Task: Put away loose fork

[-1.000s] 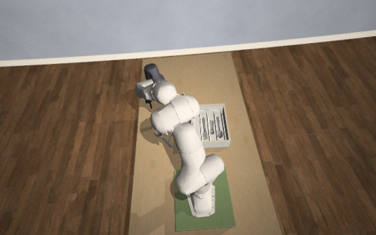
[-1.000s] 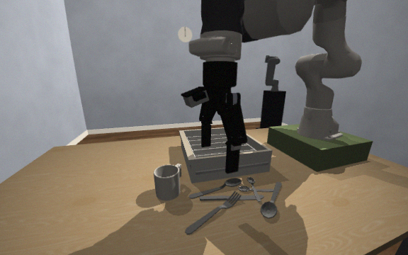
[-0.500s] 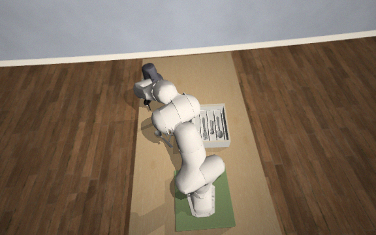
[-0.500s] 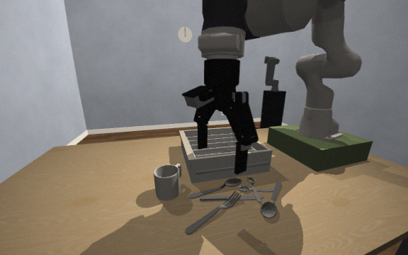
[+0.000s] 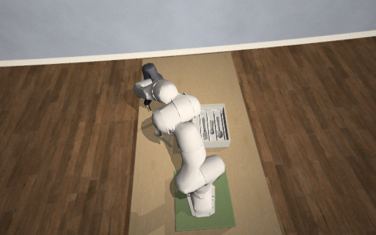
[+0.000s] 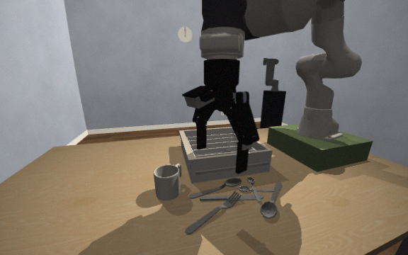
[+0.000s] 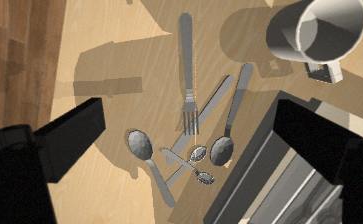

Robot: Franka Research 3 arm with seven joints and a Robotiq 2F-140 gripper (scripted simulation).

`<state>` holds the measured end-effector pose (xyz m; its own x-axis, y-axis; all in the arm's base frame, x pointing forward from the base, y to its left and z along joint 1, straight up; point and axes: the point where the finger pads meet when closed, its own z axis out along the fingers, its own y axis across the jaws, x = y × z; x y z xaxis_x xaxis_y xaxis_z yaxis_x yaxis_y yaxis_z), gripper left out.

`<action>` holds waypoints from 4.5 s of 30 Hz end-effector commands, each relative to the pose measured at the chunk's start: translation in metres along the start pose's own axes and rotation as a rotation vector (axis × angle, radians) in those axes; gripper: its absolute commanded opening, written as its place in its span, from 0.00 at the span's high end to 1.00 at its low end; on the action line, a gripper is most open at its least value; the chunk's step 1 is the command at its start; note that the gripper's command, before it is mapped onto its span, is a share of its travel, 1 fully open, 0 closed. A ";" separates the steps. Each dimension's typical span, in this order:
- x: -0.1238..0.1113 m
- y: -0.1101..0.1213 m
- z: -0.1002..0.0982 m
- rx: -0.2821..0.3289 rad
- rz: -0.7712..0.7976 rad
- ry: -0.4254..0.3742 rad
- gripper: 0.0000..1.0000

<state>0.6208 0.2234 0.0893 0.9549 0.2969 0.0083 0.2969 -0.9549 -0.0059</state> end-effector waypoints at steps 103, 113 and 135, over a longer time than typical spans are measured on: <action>-0.007 0.003 0.055 -0.020 1.564 -0.047 0.00; -0.007 0.004 0.058 -0.025 1.733 -0.045 0.00; -0.005 0.005 0.066 -0.031 2.111 -0.037 0.00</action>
<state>0.6194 0.2156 0.0249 -0.0892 -0.9960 -0.0086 -0.9957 0.0889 0.0275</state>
